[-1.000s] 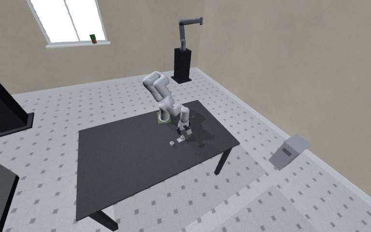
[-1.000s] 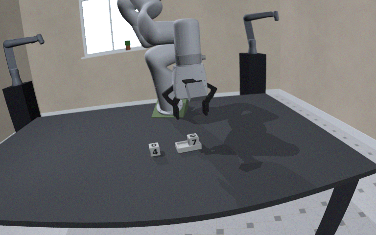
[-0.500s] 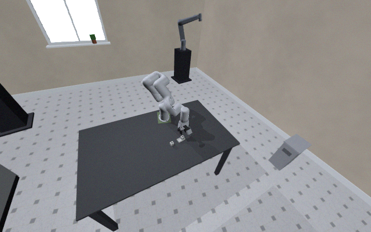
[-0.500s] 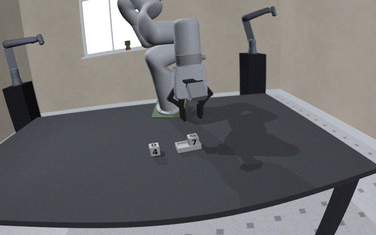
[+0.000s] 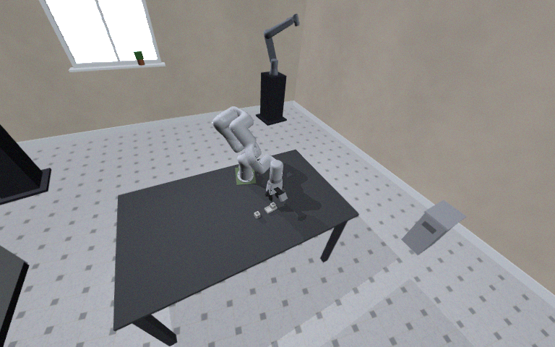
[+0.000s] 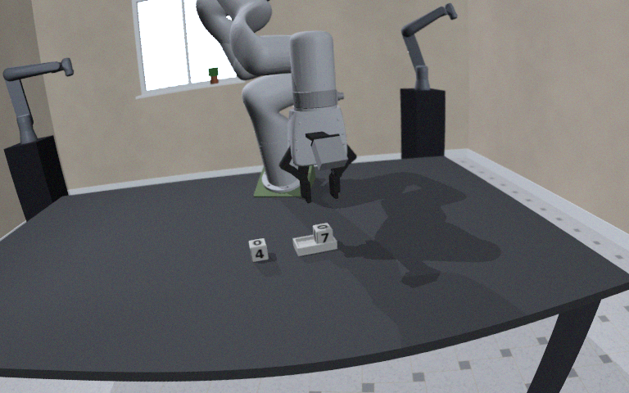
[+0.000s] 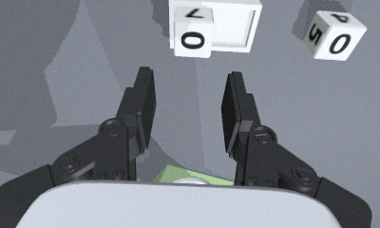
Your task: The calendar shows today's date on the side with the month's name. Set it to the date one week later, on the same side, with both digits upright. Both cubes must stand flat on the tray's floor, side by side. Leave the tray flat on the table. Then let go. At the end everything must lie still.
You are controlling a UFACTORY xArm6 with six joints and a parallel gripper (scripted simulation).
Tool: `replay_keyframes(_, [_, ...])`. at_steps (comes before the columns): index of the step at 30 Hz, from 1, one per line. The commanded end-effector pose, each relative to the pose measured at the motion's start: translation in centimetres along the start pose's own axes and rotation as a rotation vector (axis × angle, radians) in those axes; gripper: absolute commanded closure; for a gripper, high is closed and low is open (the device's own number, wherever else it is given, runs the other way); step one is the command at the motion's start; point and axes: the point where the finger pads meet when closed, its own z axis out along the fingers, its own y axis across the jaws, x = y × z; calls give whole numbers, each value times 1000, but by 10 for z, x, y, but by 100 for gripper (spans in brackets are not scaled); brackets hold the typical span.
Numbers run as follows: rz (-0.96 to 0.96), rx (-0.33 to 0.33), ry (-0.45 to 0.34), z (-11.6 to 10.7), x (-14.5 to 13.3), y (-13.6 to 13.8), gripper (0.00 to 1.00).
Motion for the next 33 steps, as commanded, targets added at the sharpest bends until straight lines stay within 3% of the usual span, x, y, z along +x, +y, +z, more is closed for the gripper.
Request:
replay_keyframes(1, [1,1,3,-1,1,0,51])
replay_keyframes(23, [0,1,3,6,1,0,51])
replay_keyframes(33, [0,1,3,19,1,0,51])
